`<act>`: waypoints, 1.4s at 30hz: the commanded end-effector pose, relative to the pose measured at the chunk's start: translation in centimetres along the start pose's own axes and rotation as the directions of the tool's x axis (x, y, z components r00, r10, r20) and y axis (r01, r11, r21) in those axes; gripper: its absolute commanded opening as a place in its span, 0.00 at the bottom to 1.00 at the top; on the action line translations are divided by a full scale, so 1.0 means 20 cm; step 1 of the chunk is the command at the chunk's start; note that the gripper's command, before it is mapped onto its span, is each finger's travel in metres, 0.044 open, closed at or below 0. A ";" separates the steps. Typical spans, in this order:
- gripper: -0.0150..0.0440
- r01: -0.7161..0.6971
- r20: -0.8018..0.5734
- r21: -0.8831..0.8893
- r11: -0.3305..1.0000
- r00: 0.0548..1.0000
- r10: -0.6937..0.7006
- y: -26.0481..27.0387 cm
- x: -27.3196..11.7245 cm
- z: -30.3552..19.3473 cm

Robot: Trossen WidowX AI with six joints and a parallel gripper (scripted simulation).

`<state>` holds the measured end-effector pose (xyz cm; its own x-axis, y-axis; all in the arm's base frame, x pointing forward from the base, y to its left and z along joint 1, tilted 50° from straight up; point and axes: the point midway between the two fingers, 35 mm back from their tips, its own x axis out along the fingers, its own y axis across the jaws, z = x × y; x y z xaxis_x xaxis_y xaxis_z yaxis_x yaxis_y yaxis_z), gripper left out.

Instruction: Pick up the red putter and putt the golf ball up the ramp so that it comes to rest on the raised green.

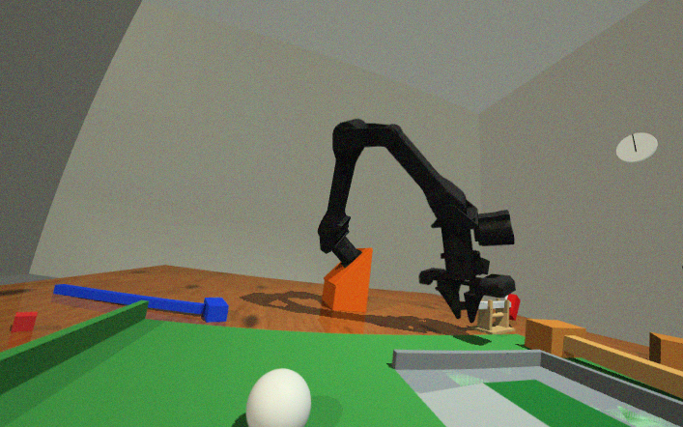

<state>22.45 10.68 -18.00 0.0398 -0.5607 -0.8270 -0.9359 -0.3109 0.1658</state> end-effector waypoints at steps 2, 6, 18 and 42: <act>0.28 0.001 0.001 0.001 1.000 1.000 -0.001 0.00 0.00 0.00; 0.25 0.001 0.001 0.001 1.000 1.000 -0.001 0.00 0.00 0.00; 0.25 0.001 0.007 -0.001 1.000 1.000 -0.001 -0.02 -0.34 0.10; 0.25 0.051 -0.002 0.359 0.932 0.999 -0.054 -0.15 -0.66 -0.28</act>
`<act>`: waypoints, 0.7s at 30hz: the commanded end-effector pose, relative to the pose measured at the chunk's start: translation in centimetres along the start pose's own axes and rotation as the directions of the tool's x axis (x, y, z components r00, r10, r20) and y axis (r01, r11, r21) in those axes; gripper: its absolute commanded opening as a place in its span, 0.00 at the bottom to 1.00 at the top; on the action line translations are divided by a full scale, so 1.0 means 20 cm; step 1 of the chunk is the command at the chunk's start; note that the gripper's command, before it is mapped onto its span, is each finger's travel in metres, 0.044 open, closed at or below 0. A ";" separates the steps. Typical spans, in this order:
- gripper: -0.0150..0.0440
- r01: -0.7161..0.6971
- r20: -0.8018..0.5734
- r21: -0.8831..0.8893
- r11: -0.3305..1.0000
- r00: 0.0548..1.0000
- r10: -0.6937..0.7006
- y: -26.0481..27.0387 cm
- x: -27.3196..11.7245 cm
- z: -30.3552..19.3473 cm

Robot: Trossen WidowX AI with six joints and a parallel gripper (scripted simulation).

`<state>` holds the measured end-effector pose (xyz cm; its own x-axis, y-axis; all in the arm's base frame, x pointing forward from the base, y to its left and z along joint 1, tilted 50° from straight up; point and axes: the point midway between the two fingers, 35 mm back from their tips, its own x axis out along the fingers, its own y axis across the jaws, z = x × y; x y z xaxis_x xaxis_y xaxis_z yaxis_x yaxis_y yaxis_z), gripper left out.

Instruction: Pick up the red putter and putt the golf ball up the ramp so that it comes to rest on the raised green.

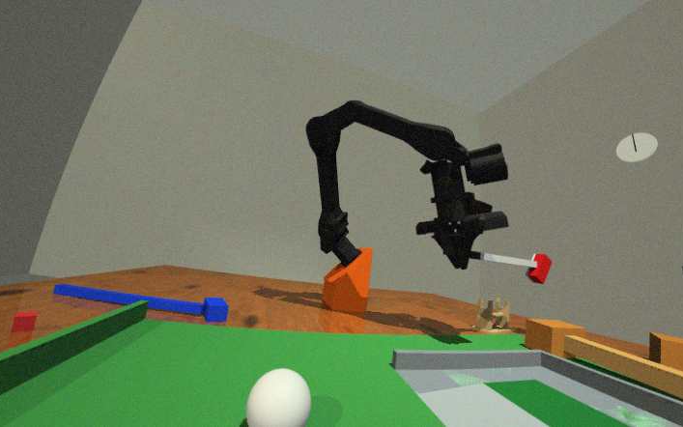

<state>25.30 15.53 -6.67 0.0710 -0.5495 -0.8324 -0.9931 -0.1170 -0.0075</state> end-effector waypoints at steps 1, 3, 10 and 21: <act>0.25 0.024 0.001 0.133 0.991 1.000 -0.024 -0.08 -0.07 -0.13; 0.25 0.032 -0.002 0.195 0.980 0.999 -0.032 -0.10 -0.10 -0.19; 0.25 0.060 -0.023 0.405 0.912 0.998 -0.056 -0.18 -0.19 -0.44; 0.25 0.111 -0.076 0.692 0.713 0.994 -0.081 -0.22 -0.31 -0.85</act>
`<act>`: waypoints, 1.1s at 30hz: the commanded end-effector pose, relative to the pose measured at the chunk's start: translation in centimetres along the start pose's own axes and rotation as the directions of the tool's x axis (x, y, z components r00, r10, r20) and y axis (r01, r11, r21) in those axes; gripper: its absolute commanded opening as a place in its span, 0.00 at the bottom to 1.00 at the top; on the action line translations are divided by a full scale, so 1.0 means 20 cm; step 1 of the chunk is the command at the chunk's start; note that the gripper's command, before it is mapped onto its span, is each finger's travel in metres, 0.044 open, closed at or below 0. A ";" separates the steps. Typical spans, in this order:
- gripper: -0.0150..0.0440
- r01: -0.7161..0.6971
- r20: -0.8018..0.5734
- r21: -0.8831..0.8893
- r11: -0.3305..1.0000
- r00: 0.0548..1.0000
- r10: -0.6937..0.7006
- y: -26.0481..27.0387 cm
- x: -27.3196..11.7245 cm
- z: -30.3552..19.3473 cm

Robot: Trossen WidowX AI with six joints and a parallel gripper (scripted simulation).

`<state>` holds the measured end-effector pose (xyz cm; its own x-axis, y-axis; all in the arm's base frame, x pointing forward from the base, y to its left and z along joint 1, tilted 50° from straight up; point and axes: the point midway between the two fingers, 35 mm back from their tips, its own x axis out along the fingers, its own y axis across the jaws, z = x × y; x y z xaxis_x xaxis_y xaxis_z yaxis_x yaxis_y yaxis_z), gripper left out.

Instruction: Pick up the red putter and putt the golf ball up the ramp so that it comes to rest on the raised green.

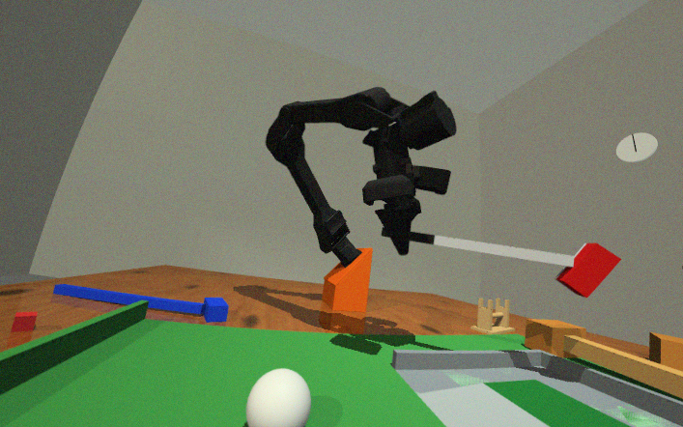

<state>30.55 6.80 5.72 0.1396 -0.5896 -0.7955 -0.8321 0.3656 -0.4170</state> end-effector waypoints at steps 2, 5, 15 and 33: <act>0.25 0.034 -0.010 0.173 0.984 0.999 -0.033 -0.13 -0.06 -0.16; 0.25 0.051 -0.024 0.266 0.963 0.999 -0.047 -0.19 -0.08 -0.26; 0.25 0.120 -0.085 0.552 0.825 0.992 -0.088 -0.34 -0.15 -0.62; 0.25 0.218 -0.182 0.799 0.561 0.976 -0.120 -0.40 -0.24 -1.06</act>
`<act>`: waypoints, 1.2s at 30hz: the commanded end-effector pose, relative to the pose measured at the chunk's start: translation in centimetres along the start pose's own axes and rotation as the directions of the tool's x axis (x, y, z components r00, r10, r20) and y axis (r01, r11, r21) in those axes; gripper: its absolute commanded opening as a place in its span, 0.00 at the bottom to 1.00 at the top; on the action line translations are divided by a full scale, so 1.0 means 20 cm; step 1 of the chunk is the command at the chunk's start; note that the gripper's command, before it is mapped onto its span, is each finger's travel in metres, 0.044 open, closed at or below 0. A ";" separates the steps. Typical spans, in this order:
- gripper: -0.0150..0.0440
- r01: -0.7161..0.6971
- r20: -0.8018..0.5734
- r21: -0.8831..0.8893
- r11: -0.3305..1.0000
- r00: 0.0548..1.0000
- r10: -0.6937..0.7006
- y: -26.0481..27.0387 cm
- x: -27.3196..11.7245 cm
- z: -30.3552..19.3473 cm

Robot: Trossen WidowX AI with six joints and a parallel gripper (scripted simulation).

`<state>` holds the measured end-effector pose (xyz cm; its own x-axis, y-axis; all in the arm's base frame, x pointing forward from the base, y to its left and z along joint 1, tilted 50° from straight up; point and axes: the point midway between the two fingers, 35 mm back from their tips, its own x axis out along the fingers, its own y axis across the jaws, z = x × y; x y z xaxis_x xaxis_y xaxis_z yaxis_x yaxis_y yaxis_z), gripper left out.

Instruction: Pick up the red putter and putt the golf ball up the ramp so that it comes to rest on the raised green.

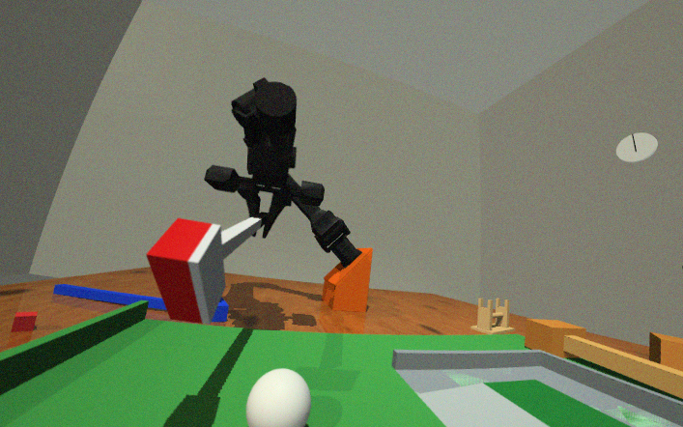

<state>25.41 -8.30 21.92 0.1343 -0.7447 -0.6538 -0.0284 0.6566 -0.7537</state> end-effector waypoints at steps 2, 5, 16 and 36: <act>0.25 0.009 0.004 0.020 1.000 1.000 -0.009 -0.02 0.01 -0.01; 0.25 0.008 0.004 0.021 1.000 1.000 -0.008 -0.02 0.06 -0.01; 0.25 0.011 0.005 0.021 1.000 1.000 -0.011 -0.02 0.20 -0.01; 0.25 0.013 0.006 0.022 1.000 1.000 -0.014 -0.03 0.34 -0.01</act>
<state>25.97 -13.62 18.20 0.1325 -0.7576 -0.6391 0.0003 0.6448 -0.7643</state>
